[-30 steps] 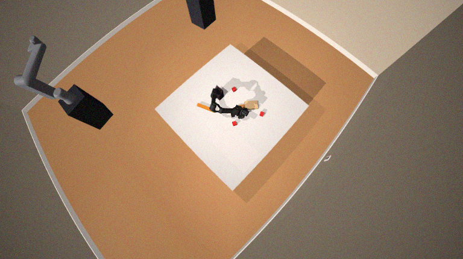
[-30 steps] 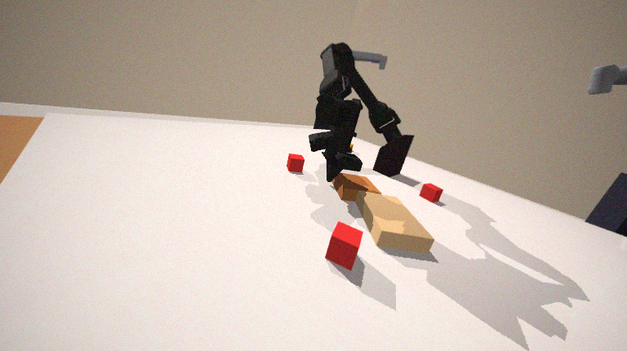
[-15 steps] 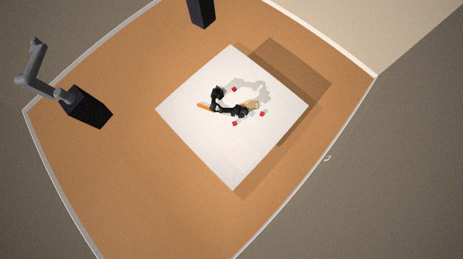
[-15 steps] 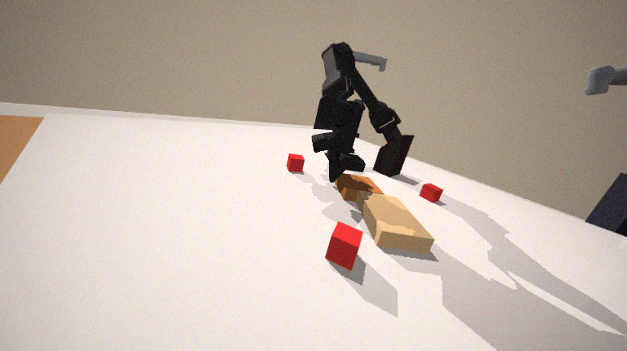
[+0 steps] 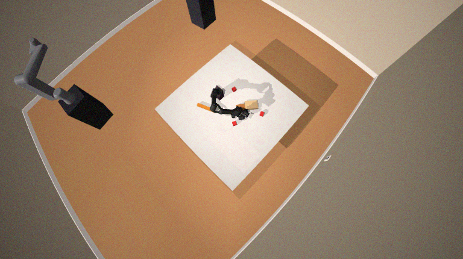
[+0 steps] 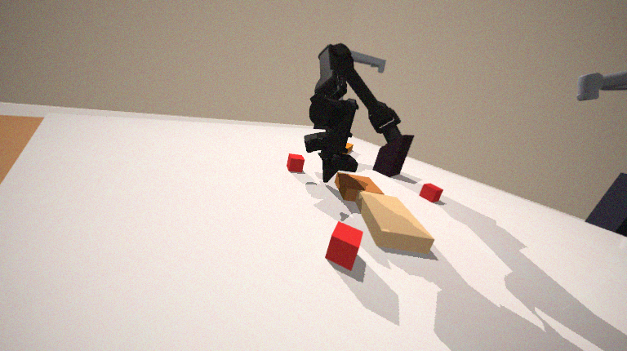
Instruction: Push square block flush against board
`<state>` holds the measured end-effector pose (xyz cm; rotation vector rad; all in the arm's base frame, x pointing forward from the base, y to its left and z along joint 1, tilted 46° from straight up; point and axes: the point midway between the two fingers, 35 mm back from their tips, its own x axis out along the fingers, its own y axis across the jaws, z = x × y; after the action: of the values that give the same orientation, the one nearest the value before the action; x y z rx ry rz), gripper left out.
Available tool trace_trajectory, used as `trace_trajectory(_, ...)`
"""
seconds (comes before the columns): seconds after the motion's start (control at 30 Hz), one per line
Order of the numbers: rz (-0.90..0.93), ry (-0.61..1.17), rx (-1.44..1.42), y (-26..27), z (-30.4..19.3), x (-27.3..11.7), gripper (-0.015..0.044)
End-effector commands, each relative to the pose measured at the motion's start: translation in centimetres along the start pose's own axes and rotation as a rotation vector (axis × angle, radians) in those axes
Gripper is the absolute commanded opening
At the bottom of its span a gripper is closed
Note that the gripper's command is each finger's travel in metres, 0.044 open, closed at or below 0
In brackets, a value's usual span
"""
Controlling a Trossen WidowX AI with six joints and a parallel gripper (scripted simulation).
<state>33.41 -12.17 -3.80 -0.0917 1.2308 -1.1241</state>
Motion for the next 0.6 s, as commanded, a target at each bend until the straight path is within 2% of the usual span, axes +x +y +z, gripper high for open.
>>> trace_trajectory(0.0,0.001,-0.003,-0.001,0.1,1.0,-0.1,0.0)
trace_trajectory(0.47,0.0,-0.005,0.0,0.0,2.8,-0.1,0.0)
trace_trajectory(0.57,0.003,-0.001,0.001,0.1,2.4,-2.7,0.0)
